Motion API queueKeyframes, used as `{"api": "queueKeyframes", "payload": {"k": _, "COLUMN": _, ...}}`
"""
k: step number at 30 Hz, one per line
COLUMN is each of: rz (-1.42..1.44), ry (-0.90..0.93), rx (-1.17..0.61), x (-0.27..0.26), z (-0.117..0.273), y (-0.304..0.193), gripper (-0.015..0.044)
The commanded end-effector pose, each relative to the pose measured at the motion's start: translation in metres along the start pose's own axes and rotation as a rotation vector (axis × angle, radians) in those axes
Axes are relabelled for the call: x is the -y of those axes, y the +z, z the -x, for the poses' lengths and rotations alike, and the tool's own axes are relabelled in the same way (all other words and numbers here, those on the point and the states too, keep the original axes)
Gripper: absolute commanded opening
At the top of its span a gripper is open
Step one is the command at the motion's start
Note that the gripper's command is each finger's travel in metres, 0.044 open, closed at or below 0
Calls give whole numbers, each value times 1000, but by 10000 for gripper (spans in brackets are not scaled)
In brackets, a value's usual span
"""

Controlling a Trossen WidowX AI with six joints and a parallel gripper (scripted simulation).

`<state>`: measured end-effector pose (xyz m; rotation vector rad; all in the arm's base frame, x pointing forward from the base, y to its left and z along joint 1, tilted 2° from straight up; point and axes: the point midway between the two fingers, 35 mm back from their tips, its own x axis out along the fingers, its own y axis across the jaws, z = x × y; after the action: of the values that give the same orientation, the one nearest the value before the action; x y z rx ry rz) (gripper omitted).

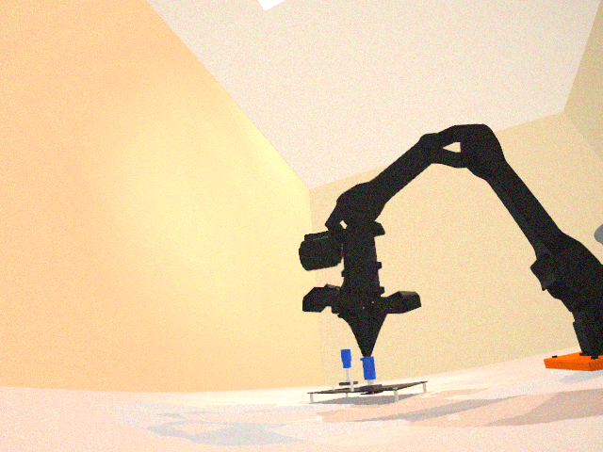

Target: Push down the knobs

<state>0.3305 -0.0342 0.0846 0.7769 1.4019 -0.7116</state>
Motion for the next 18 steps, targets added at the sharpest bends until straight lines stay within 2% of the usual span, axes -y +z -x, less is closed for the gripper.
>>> {"api": "queueKeyframes", "payload": {"k": 1, "rz": -6, "ry": -25, "rx": -19, "x": -1, "z": -21, "y": 1, "gripper": 0}}
{"api": "queueKeyframes", "payload": {"k": 18, "rz": -6, "ry": -25, "rx": -19, "x": -2, "z": 5, "y": 3, "gripper": 0}}
